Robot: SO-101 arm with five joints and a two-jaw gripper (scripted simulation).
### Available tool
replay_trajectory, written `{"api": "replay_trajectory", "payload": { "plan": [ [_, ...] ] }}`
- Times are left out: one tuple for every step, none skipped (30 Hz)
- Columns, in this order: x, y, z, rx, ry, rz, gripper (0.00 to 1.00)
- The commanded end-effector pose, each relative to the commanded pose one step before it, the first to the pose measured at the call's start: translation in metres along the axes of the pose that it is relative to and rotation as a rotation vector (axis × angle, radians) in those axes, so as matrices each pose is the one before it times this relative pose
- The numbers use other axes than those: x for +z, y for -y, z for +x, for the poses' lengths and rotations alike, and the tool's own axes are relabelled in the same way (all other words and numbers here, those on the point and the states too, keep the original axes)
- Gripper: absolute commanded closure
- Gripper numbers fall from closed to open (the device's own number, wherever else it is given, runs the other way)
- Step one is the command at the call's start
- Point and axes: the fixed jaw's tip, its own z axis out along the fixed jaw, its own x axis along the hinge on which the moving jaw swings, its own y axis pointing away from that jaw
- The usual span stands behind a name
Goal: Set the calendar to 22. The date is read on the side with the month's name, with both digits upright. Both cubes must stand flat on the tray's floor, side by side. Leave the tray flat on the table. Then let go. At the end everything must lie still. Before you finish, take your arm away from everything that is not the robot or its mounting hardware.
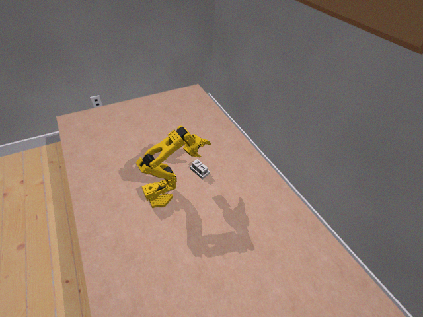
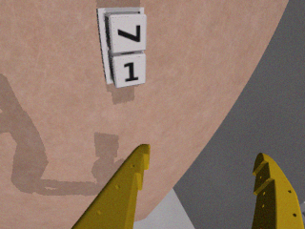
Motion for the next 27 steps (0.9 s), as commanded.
{"api": "replay_trajectory", "payload": {
  "plan": [
    [-0.003355,0.00063,0.00142,-0.00469,-0.00628,0.02113,0.65],
    [0.0,0.0,0.0,0.0,0.0,0.0,0.65],
    [0.000024,-0.00001,0.0,0.0,0.00002,-0.00018,0.65],
    [0.000143,-0.00006,-0.00001,0.0,0.00022,-0.00113,0.65],
    [0.000369,-0.00014,-0.00003,-0.00001,0.00054,-0.00289,0.65],
    [0.000668,-0.00027,-0.00005,0.00002,0.00102,-0.00524,0.65],
    [0.001022,-0.00041,-0.00008,-0.00001,0.00153,-0.00798,0.65],
    [0.001409,-0.00057,-0.00011,0.00001,0.0021,-0.01102,0.65],
    [0.001807,-0.00074,-0.00014,0.00001,0.0027,-0.01416,0.65],
    [0.0022,-0.0009,-0.00018,0.0,0.00331,-0.01724,0.65],
    [0.002579,-0.00106,-0.0002,-0.00001,0.00388,-0.02025,0.65],
    [0.002926,-0.00121,-0.00023,-0.00001,0.00439,-0.02299,0.65],
    [0.003236,-0.00134,-0.00026,0.00001,0.00487,-0.02537,0.65],
    [0.003485,-0.00145,-0.00028,-0.00002,0.00525,-0.02745,0.65],
    [0.003691,-0.00154,-0.00029,0.00001,0.00553,-0.02898,0.65],
    [0.003825,-0.0016,-0.0003,0.0,0.00576,-0.03005,0.65],
    [0.00389,-0.00162,-0.00031,0.0,0.00588,-0.03062,0.65],
    [0.0,0.0,0.0,0.0,0.0,0.0,0.65],
    [0.0,0.0,0.0,0.0,0.0,0.0,0.65],
    [0.003889,-0.00162,-0.00031,0.0,0.00583,-0.03059,0.65],
    [0.003823,-0.00159,-0.0003,0.0,0.00578,-0.03005,0.65],
    [0.00369,-0.00154,-0.0003,0.0,0.00555,-0.02899,0.65],
    [0.003489,-0.00145,-0.00028,0.0,0.00524,-0.02745,0.65],
    [0.00323,-0.00134,-0.00026,0.0,0.00486,-0.02541,0.65],
    [0.002926,-0.00121,-0.00023,0.0,0.00441,-0.02296,0.65],
    [0.002584,-0.00106,-0.00021,-0.00002,0.00387,-0.02026,0.65],
    [0.002199,-0.0009,-0.00017,0.00001,0.0033,-0.01724,0.65]
  ]
}}
